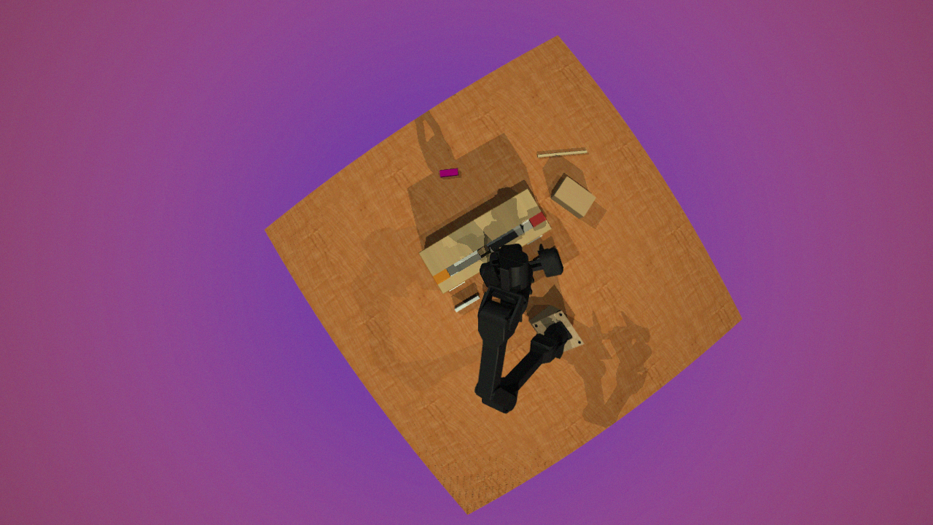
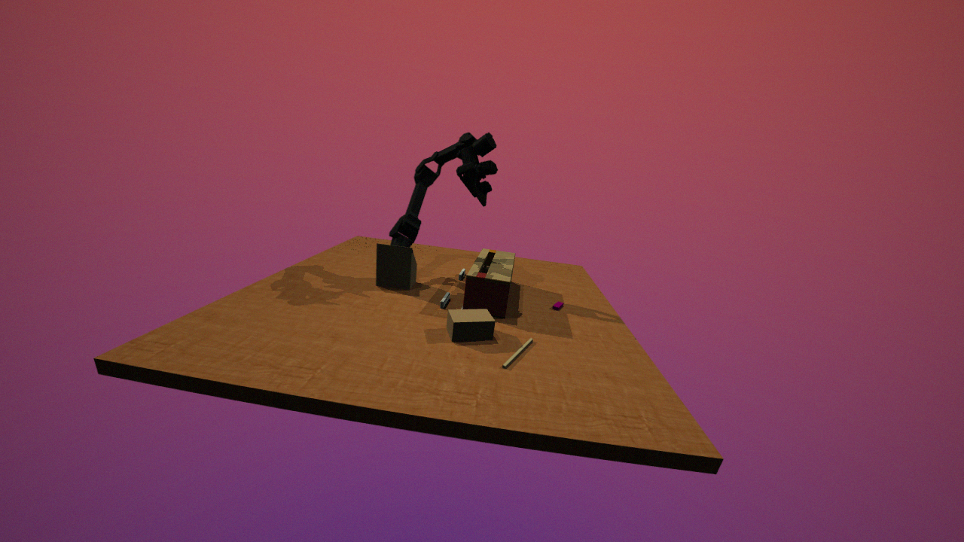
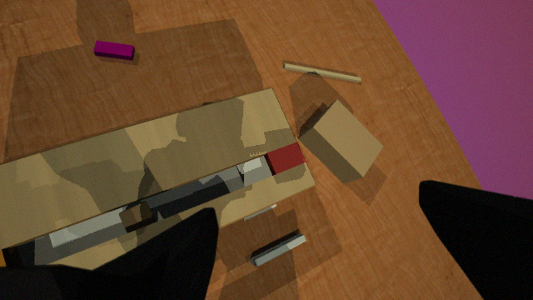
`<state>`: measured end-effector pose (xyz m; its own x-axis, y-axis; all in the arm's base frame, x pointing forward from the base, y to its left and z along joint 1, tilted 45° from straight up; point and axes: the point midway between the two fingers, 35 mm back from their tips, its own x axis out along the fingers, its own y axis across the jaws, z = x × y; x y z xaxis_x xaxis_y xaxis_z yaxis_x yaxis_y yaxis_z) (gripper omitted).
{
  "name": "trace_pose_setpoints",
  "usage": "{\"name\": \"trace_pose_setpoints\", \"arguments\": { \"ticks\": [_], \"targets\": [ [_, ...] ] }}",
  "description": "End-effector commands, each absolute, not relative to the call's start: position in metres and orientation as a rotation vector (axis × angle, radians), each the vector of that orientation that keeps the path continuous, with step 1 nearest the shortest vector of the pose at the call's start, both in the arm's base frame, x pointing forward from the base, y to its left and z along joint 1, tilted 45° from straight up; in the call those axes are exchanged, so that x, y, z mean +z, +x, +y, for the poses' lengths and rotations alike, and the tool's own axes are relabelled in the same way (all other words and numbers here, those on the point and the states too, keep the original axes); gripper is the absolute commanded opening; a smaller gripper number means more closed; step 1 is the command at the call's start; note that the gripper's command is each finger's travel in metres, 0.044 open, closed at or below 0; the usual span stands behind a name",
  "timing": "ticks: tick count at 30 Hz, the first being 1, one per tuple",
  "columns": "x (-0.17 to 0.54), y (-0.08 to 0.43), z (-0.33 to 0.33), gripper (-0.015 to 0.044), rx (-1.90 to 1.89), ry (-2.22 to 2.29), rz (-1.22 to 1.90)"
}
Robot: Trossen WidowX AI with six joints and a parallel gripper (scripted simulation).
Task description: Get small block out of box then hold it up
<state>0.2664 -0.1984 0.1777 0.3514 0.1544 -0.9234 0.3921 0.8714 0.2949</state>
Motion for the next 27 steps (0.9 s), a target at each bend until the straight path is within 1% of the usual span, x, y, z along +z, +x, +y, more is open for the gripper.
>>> {"name": "trace_pose_setpoints", "arguments": {
  "ticks": [1, 8, 15, 27],
  "targets": [
    [0.158, 0.294, -0.134, 0.04, 0.301, 0.098, 1.259],
    [0.14, 0.306, -0.063, 0.04, 0.796, -0.352, 1.181],
    [0.123, 0.301, 0.006, 0.04, 1.28, -0.771, 0.971],
    [0.121, 0.3, 0.012, 0.04, 1.318, -0.802, 0.948]
  ]
}}
